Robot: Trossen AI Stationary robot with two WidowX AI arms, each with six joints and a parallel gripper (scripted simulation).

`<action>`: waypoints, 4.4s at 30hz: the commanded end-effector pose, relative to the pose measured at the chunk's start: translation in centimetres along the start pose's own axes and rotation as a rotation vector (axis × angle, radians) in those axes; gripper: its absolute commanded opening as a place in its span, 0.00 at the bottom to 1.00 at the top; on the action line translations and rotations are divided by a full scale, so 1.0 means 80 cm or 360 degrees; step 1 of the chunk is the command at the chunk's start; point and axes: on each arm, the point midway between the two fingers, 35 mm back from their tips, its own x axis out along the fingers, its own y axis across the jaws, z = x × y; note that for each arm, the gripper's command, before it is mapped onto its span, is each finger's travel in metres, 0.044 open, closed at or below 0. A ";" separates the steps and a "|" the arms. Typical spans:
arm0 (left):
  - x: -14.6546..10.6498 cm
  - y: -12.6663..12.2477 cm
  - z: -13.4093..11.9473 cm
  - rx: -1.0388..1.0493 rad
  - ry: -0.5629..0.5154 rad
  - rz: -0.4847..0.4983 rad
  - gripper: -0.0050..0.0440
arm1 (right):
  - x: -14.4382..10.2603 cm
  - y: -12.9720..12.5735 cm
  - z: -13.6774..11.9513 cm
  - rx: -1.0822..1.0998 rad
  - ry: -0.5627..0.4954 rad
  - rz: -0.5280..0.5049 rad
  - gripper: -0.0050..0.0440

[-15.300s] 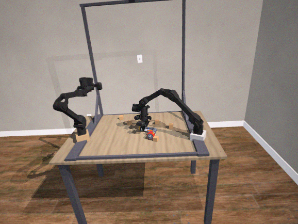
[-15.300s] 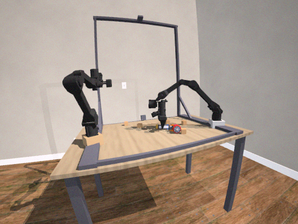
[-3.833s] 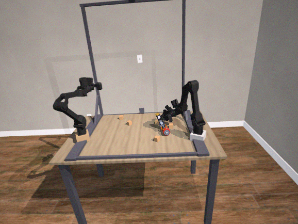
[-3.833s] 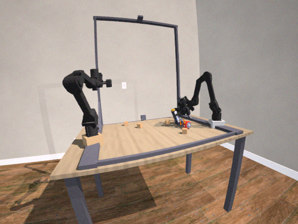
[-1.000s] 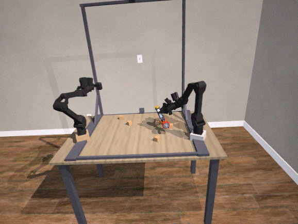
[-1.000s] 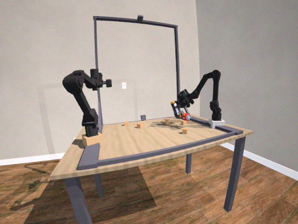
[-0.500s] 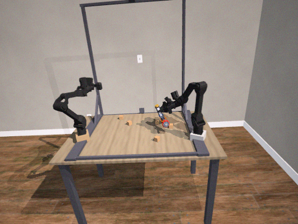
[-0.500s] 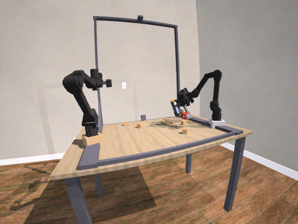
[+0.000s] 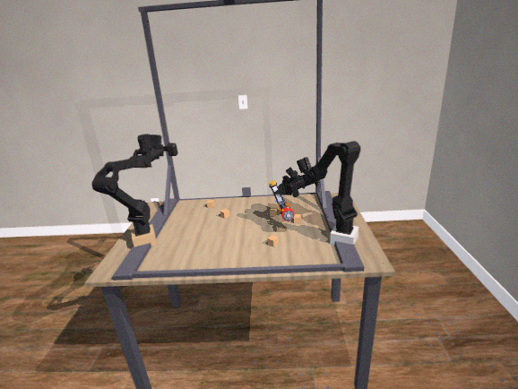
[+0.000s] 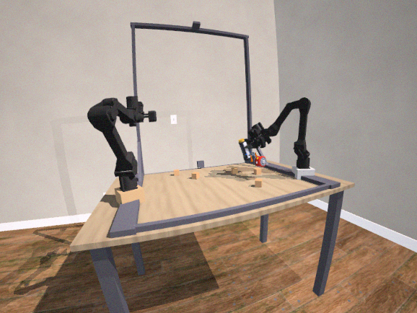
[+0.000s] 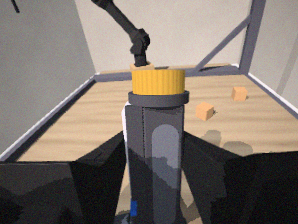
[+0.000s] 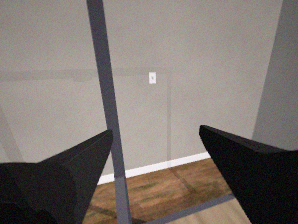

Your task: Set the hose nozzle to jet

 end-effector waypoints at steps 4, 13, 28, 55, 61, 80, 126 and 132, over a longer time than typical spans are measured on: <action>-0.002 0.000 0.013 -0.0039 -0.0027 0.0004 0.45 | -0.001 -0.001 0.010 0.0002 -0.0033 -0.0009 0.93; 0.020 0.019 0.037 -0.0054 -0.0036 -0.0041 0.45 | -0.001 -0.001 0.010 0.0002 -0.0033 -0.0009 0.93; 0.053 0.043 0.072 -0.0067 -0.0039 -0.0126 0.45 | -0.001 -0.001 0.010 0.0002 -0.0033 -0.0009 0.93; 0.099 0.079 0.130 -0.0099 -0.0063 -0.0218 0.45 | -0.001 -0.001 0.010 0.0002 -0.0033 -0.0009 0.93; 0.108 0.086 0.139 -0.0093 -0.0061 -0.0242 0.45 | -0.001 -0.001 0.010 0.0002 -0.0033 -0.0009 0.93; 0.139 0.110 0.167 -0.0095 -0.0065 -0.0294 0.45 | -0.001 -0.001 0.010 0.0002 -0.0033 -0.0009 0.93; 0.189 0.150 0.219 -0.0096 -0.0070 -0.0391 0.45 | 0.009 -0.031 -0.004 -0.0118 -0.0009 -0.0115 0.93; 0.189 0.150 0.219 -0.0096 -0.0070 -0.0391 0.45 | 0.015 -0.068 -0.014 -0.0276 -0.0004 -0.0226 0.93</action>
